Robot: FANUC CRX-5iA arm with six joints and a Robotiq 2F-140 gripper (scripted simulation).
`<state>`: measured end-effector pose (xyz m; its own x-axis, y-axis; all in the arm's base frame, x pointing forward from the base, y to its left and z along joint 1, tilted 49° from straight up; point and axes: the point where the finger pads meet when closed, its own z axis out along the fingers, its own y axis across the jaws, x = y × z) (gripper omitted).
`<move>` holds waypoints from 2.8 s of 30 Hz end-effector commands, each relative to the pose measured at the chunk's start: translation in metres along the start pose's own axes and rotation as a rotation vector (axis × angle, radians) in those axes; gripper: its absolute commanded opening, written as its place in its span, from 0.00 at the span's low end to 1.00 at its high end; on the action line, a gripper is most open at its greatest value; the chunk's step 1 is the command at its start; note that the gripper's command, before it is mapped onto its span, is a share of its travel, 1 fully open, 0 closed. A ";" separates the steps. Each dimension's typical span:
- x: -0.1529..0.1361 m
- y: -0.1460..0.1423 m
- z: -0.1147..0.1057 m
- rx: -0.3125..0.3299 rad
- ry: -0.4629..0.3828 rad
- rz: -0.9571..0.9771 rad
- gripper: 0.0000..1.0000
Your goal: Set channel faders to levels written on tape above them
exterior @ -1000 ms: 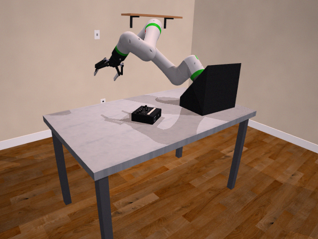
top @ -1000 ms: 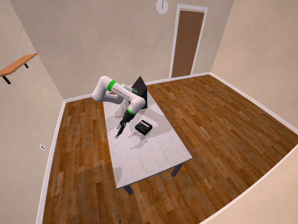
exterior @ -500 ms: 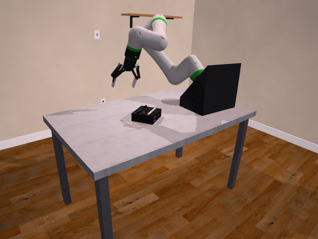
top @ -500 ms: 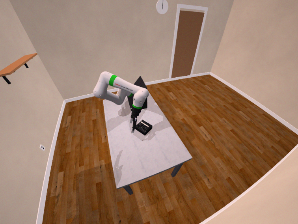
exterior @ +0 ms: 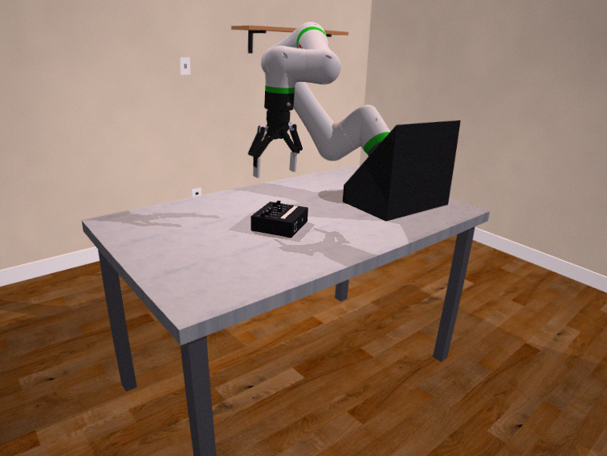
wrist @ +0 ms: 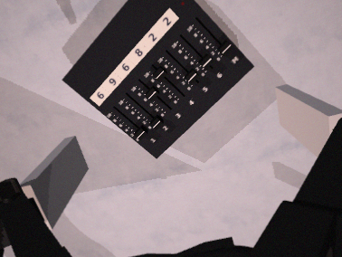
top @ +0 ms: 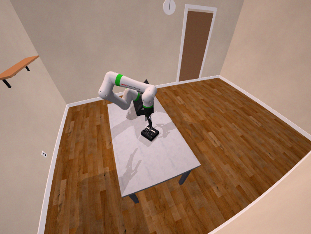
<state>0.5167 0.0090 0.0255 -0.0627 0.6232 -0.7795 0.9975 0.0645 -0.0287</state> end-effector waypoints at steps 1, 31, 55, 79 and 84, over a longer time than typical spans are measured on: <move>0.019 -0.012 -0.002 0.013 0.040 -0.017 1.00; -0.011 0.001 0.004 -0.005 0.053 -0.724 1.00; -0.011 0.001 0.004 -0.004 0.059 -0.802 1.00; -0.011 0.001 0.004 -0.004 0.059 -0.802 1.00; -0.011 0.001 0.004 -0.004 0.059 -0.802 1.00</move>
<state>0.5185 -0.0006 0.0313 -0.7619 0.4261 -0.4878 0.6476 0.5125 -0.5639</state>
